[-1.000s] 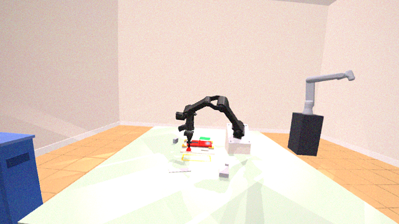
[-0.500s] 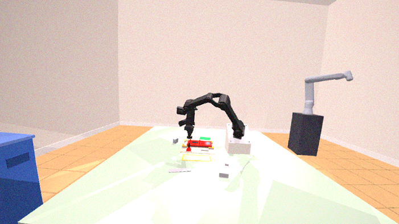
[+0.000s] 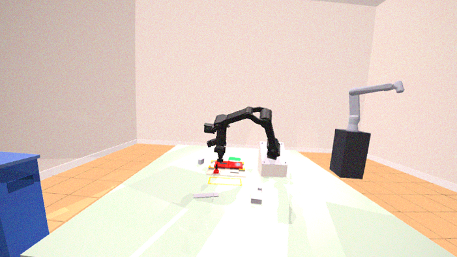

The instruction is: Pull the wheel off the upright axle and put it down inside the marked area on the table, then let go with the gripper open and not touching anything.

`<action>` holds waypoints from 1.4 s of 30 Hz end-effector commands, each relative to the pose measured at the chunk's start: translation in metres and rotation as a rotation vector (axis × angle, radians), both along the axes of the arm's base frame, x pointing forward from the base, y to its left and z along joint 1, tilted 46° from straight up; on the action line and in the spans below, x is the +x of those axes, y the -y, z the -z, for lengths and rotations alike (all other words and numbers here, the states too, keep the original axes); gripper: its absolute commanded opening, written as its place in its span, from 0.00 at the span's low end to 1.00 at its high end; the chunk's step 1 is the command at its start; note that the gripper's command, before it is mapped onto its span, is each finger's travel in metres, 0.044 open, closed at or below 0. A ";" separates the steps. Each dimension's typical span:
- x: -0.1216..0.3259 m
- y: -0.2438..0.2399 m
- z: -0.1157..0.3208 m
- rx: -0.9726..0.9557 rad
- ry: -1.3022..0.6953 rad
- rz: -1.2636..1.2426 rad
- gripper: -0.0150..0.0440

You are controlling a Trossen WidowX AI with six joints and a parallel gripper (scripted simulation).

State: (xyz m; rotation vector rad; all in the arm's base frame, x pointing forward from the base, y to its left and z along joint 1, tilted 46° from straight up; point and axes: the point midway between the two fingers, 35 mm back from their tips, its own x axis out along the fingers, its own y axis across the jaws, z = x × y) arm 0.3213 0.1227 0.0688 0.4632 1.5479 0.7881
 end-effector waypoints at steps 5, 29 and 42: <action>-0.025 -0.016 -0.020 0.006 -0.013 -0.002 0.25; -0.047 -0.059 0.001 0.005 -0.012 -0.005 0.25; -0.060 -0.099 0.039 0.012 -0.014 -0.005 0.25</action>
